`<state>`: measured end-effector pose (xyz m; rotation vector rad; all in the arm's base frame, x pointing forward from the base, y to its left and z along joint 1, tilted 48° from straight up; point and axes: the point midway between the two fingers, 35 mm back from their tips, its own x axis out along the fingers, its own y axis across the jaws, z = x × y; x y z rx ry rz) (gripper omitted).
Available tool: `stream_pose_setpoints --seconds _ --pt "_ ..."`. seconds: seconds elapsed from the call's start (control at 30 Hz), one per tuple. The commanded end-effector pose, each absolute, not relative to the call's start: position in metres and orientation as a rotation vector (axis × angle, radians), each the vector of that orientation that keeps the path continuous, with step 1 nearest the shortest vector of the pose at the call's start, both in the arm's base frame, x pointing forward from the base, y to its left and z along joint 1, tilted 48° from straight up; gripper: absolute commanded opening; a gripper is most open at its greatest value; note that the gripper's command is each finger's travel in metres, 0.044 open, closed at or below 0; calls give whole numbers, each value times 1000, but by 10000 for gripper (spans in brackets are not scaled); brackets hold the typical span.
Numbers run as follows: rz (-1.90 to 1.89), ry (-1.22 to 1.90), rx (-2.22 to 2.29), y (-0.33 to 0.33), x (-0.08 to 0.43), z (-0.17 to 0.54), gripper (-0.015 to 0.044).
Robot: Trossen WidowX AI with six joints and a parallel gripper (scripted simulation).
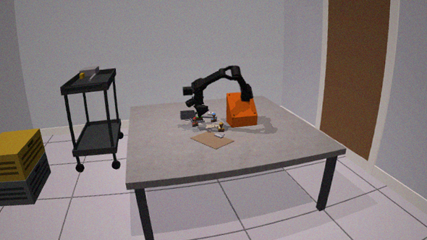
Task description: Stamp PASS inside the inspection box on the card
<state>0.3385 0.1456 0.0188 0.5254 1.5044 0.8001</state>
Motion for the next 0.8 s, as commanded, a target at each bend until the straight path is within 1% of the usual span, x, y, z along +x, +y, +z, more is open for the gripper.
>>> stream_pose_setpoints --seconds 0.0,0.3,0.6,0.77 --pt "791 1504 520 127 345 1 0" --pt "788 1506 517 84 350 -44 0" --pt "799 1504 524 43 344 -88 0" --pt "802 1503 526 37 342 -95 0"
